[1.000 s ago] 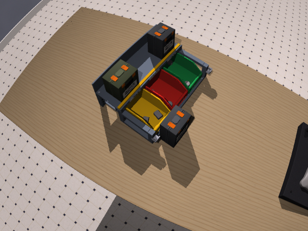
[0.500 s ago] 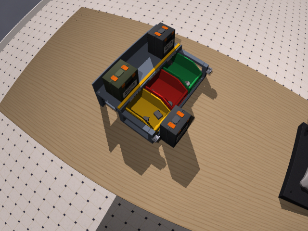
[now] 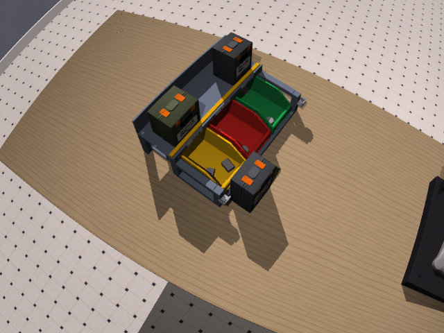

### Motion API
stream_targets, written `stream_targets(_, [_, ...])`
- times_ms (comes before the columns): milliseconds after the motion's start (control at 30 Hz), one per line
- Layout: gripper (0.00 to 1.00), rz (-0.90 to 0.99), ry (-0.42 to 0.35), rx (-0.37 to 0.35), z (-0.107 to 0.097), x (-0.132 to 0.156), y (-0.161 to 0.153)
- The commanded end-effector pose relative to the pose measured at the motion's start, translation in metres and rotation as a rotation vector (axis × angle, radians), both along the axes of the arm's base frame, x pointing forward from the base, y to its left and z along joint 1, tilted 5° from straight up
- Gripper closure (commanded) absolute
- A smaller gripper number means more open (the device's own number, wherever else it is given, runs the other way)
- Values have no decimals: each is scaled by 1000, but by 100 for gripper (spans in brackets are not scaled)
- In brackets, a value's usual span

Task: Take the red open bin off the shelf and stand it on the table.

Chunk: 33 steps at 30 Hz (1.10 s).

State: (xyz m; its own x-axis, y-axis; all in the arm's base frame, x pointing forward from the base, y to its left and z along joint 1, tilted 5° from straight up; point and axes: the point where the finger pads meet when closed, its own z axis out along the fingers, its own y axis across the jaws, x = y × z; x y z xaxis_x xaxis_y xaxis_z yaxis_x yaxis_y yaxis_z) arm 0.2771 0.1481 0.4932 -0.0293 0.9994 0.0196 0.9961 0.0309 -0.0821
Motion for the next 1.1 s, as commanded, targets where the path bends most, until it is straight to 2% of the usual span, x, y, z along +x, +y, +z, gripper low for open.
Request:
stream_targets(0, [43, -5, 1, 1, 0, 1, -1])
stream_targets(267, [43, -5, 1, 1, 0, 1, -1])
stream_targets(433, [43, -5, 1, 1, -4, 50, -6])
stream_targets(833, [43, -5, 1, 1, -4, 50, -6])
stream_targets(1000, [43, -5, 1, 1, -8, 100, -11])
stream_targets(1067, [43, -5, 1, 1, -8, 100, -11])
